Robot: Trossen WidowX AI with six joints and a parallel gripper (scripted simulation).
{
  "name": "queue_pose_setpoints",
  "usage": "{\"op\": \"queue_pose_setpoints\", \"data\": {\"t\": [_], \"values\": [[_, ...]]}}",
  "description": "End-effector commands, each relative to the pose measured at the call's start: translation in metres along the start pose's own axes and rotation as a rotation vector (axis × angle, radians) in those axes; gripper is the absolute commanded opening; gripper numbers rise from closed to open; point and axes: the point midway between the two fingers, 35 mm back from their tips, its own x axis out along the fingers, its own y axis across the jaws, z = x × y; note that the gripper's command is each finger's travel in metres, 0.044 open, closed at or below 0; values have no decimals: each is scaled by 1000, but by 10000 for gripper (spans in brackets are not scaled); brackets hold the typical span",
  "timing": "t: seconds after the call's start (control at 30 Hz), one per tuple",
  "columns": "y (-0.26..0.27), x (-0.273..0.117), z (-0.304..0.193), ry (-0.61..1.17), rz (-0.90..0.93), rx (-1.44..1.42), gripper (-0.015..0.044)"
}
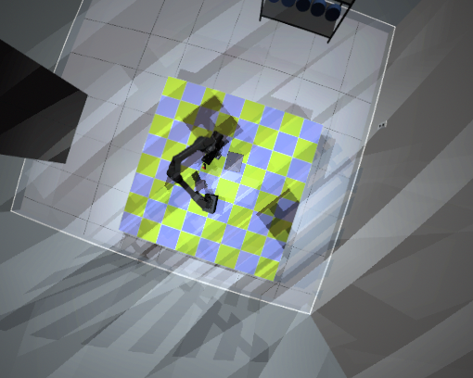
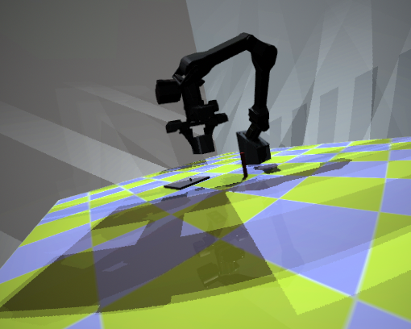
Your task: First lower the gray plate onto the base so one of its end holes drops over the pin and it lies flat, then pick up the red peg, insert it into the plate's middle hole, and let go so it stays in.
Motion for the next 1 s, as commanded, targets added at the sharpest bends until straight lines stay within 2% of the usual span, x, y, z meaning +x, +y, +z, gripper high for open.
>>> {"op": "queue_pose_setpoints", "data": {"t": [0.0,0.3,0.97], "values": [[3,-16,1,2,-3,-10,0],[5,-26,-1,1,-2,-10,0],[-18,2,-53,5,-4,-18,0]]}}
